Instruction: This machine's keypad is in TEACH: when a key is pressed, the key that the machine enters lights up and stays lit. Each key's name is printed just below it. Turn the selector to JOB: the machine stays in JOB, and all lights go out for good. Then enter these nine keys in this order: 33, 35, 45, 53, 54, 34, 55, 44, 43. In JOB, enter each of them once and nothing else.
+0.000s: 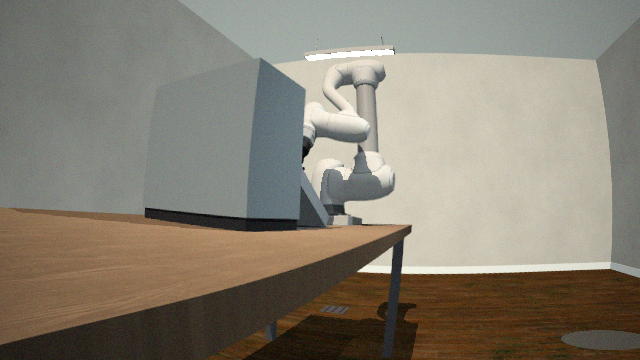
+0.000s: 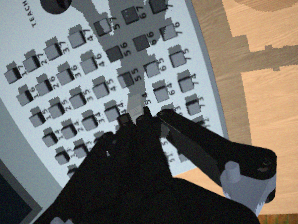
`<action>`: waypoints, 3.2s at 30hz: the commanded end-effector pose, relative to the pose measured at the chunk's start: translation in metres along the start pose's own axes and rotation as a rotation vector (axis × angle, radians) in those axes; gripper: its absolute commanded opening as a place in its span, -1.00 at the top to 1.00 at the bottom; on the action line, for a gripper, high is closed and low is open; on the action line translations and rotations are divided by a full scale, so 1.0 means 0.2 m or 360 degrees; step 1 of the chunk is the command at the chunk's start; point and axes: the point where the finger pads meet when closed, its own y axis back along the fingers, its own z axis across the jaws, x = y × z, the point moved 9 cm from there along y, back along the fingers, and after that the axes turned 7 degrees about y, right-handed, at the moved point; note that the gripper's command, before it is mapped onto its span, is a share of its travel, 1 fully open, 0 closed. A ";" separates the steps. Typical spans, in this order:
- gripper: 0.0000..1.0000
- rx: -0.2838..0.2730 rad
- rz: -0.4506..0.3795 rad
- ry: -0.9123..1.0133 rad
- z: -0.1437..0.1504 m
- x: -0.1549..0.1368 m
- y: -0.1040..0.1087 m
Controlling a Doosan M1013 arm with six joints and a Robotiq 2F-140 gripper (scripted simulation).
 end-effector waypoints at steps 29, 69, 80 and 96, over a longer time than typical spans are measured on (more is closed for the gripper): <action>1.00 0.0016 -0.0001 -0.0002 -0.01 -0.05 0.13; 1.00 0.0016 -0.0001 -0.0002 -0.03 -0.17 0.02; 1.00 0.0016 -0.0001 -0.0002 -0.03 -0.17 0.02; 1.00 0.0016 -0.0001 -0.0002 -0.03 -0.17 0.01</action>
